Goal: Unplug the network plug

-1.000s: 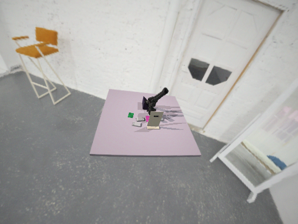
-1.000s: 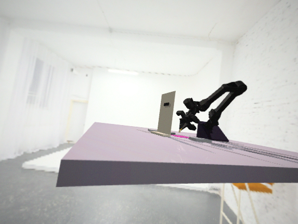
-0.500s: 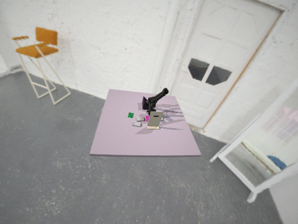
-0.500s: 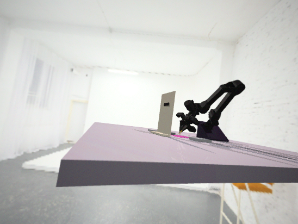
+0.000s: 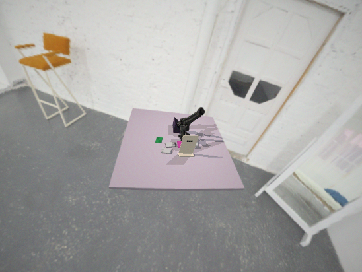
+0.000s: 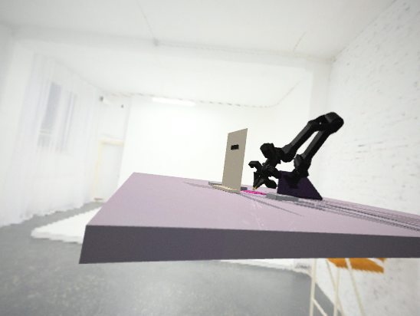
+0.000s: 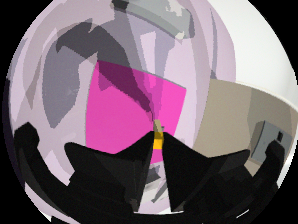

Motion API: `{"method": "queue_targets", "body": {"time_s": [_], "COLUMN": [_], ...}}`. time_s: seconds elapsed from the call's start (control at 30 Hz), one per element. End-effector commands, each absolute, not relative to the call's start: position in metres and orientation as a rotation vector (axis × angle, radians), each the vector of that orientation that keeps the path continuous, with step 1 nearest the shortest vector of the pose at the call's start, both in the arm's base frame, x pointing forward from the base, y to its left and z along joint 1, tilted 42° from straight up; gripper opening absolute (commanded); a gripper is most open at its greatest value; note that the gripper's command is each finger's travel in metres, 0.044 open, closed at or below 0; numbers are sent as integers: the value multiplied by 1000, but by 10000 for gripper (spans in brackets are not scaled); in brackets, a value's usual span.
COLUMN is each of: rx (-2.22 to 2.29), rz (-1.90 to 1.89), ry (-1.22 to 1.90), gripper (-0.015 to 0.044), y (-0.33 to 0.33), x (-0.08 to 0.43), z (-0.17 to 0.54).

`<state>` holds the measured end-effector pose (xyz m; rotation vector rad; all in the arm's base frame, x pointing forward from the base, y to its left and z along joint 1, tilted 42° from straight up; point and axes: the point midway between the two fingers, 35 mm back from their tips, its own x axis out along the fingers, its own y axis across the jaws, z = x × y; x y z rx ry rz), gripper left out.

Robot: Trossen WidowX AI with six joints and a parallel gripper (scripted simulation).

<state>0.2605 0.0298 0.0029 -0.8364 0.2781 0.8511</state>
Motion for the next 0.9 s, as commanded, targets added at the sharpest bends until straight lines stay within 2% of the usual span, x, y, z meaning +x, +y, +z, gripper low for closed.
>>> {"method": "queue_targets", "body": {"time_s": [0.0,0.5,0.7,0.87], "rx": [-832,-836,-836,-836], "rz": [850,851,851,851], "ry": [286,278,278,278], "gripper": [0,0,156,156], "y": [31,33,33,33], "x": [261,262,262,262], "z": [1,2,2,2]}}
